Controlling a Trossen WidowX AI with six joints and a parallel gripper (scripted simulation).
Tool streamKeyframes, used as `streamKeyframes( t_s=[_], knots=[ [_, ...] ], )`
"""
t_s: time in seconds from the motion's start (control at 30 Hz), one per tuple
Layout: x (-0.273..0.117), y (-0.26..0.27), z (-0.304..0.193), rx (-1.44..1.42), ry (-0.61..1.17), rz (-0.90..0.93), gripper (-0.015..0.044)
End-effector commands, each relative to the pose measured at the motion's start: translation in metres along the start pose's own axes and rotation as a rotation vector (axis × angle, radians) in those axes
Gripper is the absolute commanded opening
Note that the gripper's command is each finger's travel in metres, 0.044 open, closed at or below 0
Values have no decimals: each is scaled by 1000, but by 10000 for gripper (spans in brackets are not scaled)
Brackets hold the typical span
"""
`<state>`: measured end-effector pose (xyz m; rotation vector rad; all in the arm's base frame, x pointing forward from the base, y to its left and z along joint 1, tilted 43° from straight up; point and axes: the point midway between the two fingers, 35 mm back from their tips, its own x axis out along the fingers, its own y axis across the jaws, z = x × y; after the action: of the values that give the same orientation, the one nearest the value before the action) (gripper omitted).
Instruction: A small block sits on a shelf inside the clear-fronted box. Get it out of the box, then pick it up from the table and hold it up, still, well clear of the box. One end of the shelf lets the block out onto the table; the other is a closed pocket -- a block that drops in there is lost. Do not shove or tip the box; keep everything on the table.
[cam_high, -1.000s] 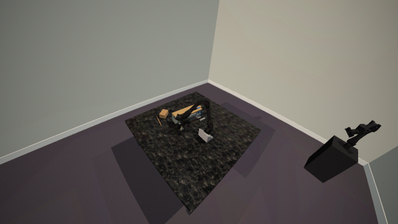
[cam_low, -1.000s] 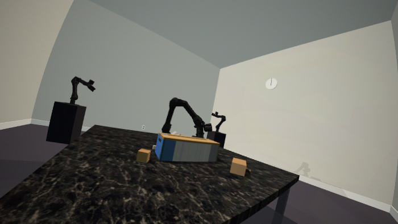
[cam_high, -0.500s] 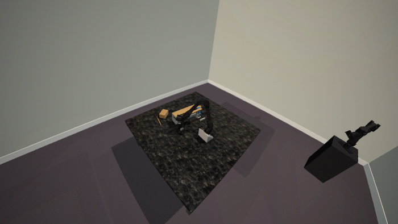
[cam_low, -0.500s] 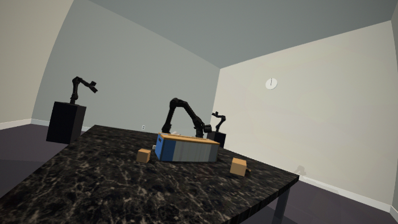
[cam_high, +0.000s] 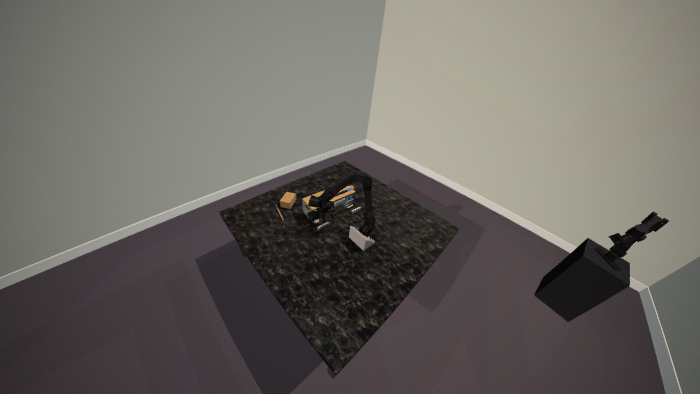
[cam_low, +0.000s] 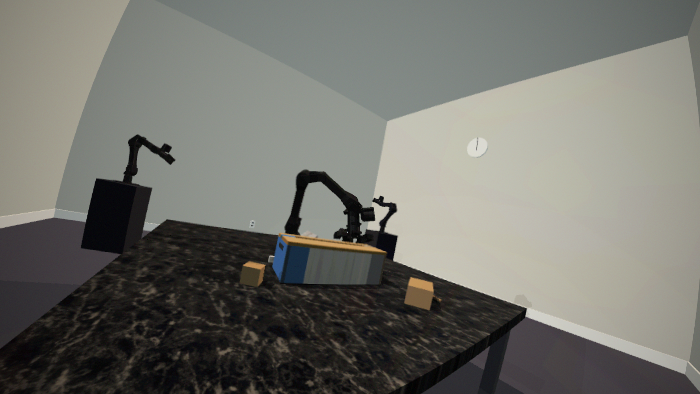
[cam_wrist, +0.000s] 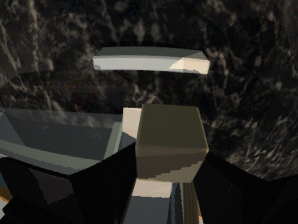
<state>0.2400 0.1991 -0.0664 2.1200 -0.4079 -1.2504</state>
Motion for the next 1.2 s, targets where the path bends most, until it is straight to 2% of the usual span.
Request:
streamKeyframes(
  t_s=[0.0,0.73,1.17],
  knots=[
    [-6,2,-1,-13,-7,-6,0],
    [-109,21,1,-556,66,-273,0],
    [-112,22,2,-574,70,-281,0]
  ],
)
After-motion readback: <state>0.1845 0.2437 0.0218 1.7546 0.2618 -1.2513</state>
